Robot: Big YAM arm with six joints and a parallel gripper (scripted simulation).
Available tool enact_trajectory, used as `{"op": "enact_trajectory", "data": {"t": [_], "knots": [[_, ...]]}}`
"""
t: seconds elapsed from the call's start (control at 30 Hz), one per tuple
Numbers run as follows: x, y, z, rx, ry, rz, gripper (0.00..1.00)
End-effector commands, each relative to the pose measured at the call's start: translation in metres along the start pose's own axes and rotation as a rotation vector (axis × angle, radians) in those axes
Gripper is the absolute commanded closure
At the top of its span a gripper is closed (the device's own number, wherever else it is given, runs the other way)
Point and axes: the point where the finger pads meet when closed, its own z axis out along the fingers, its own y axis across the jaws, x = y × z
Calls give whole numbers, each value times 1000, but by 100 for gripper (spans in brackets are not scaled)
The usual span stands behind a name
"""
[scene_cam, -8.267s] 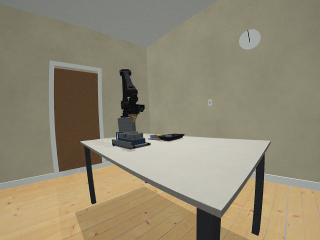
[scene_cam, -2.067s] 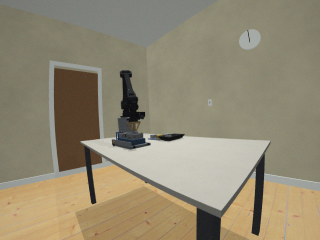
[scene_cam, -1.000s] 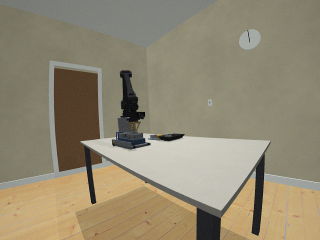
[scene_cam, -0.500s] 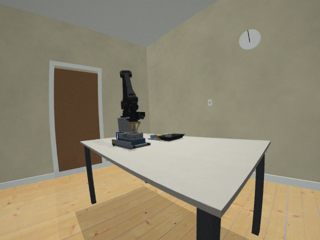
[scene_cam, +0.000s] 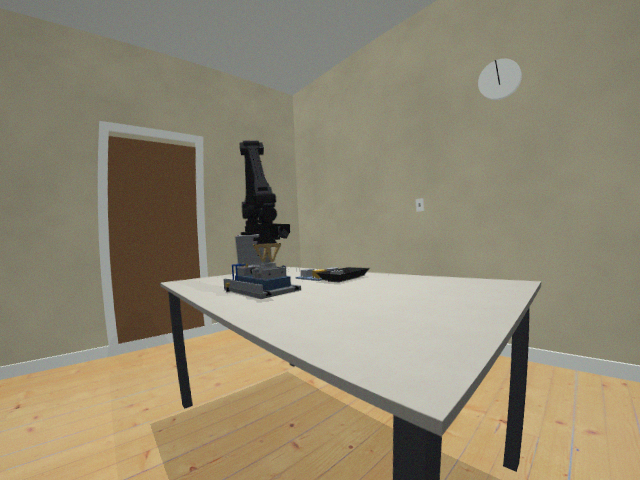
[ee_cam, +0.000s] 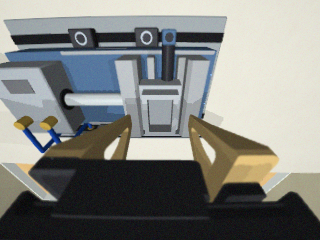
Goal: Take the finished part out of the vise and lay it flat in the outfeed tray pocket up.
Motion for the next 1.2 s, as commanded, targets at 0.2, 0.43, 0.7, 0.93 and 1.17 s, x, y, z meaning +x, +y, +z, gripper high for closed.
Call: {"op": "enact_trajectory", "data": {"t": [0.2,0.43,0.7,0.93,1.17], "knots": [[5,-3,-10,24,7,-3,36],[5,-3,-10,24,7,-3,36],[5,-3,-9,24,7,-3,36],[4,-1,-5,15,3,-3,36],[2,3,5,1,-4,-4,36]]}}
